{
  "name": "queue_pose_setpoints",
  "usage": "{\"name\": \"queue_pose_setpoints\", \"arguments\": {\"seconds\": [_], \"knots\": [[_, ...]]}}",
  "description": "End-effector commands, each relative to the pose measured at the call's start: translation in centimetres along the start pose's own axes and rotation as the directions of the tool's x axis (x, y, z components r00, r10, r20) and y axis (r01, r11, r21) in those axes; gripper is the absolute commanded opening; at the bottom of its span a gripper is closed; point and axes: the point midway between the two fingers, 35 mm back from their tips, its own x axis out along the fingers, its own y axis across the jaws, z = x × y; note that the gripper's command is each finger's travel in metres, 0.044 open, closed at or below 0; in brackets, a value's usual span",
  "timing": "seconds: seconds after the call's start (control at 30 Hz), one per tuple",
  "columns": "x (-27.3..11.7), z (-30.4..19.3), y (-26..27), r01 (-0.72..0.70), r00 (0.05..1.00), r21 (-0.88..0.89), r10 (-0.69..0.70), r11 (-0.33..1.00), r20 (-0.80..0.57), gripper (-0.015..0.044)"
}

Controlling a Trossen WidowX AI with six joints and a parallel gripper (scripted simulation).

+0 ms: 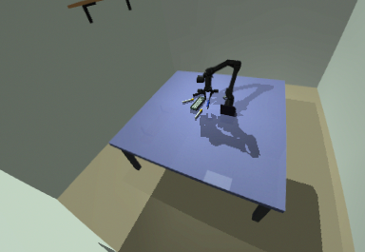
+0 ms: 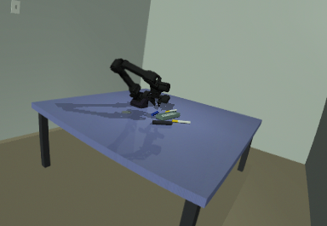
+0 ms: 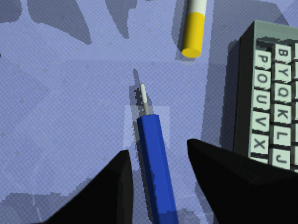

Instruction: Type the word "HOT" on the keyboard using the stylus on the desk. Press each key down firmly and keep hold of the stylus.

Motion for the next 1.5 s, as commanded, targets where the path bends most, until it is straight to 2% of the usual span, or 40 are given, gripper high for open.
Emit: {"name": "queue_pose_setpoints", "arguments": {"seconds": [0.0,1.47], "knots": [[0.4,-0.1,0.2,-0.004,1.0,-0.006,0.004,1.0,0.002,0.015],[2.9,-1.5,0.1,-0.004,1.0,-0.005,0.004,1.0,0.001,0.015]]}}
